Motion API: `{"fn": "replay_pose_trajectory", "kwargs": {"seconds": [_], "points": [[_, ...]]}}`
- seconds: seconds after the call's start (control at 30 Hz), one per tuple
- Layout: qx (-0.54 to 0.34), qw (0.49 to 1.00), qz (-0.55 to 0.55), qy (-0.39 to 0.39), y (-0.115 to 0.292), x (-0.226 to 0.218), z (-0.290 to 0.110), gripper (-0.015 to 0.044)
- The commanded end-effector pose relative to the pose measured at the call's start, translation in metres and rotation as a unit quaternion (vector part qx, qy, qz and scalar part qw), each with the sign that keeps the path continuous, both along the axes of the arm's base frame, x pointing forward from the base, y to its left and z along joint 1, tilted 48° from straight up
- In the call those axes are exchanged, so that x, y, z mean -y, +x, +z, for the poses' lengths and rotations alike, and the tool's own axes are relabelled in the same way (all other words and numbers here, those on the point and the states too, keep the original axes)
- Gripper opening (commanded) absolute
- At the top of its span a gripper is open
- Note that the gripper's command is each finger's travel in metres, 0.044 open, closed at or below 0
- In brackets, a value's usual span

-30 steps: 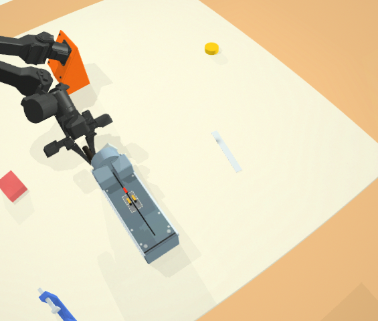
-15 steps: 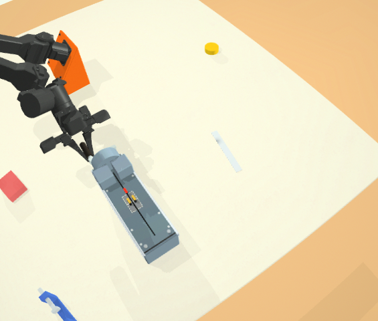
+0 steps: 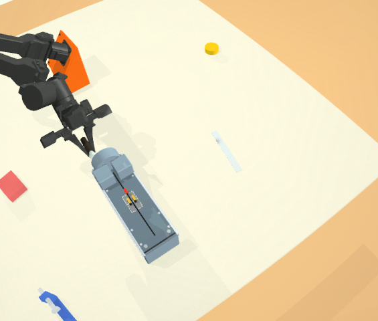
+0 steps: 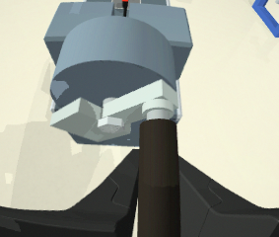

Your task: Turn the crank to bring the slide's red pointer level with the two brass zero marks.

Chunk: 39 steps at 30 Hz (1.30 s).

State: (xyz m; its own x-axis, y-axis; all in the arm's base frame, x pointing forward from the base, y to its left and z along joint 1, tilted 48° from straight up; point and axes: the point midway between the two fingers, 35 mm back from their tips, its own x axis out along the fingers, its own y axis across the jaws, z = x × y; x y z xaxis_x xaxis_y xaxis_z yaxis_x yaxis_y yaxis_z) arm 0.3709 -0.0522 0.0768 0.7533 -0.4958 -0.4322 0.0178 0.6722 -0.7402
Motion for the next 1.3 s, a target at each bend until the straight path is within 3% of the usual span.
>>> {"fn": "replay_pose_trajectory", "kwargs": {"seconds": [0.0, 1.27], "points": [[0.0, 1.0, 0.005, 0.0, -0.001, -0.009, 0.0, 0.0], [0.0, 1.0, 0.005, 0.001, -0.001, -0.024, -0.011, 0.0]]}}
